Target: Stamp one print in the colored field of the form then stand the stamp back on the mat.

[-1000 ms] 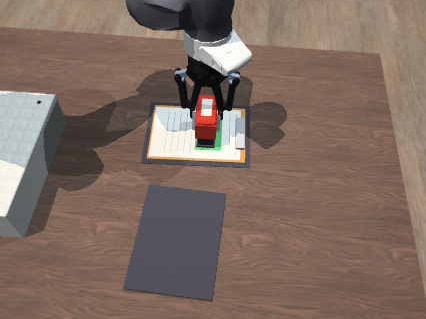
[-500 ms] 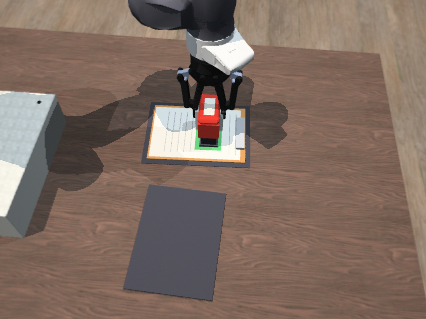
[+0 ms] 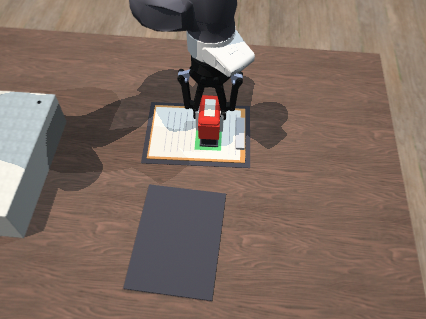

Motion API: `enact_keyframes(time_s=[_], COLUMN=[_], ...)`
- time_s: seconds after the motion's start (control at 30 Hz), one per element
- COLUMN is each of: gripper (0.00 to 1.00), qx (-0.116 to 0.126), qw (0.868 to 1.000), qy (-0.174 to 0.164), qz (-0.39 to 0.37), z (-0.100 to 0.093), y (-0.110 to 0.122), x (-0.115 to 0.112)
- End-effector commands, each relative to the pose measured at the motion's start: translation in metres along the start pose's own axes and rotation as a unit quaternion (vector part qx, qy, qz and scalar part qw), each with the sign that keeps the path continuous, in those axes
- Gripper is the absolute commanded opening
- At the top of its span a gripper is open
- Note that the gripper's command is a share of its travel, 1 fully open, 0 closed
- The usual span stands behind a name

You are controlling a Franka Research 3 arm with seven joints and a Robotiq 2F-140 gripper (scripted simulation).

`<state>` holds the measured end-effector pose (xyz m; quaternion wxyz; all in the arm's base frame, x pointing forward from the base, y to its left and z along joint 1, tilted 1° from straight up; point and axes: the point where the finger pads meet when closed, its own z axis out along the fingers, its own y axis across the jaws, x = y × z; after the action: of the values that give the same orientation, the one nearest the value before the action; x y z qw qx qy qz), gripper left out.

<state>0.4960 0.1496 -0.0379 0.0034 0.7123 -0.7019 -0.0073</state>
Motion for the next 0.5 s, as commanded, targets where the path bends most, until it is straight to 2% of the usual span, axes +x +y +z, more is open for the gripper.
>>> enact_keyframes(time_s=[0.0,0.13,0.47], gripper=[0.18,0.18,0.18], qx=[0.001,0.001,0.001], qw=[1.000,1.000,1.000], qy=[0.000,0.000,0.000], qz=[-0.004,-0.004,-0.004], z=[0.009,0.018,0.019], y=[-0.001,-0.001,-0.001], x=[-0.001,-0.001,-0.001])
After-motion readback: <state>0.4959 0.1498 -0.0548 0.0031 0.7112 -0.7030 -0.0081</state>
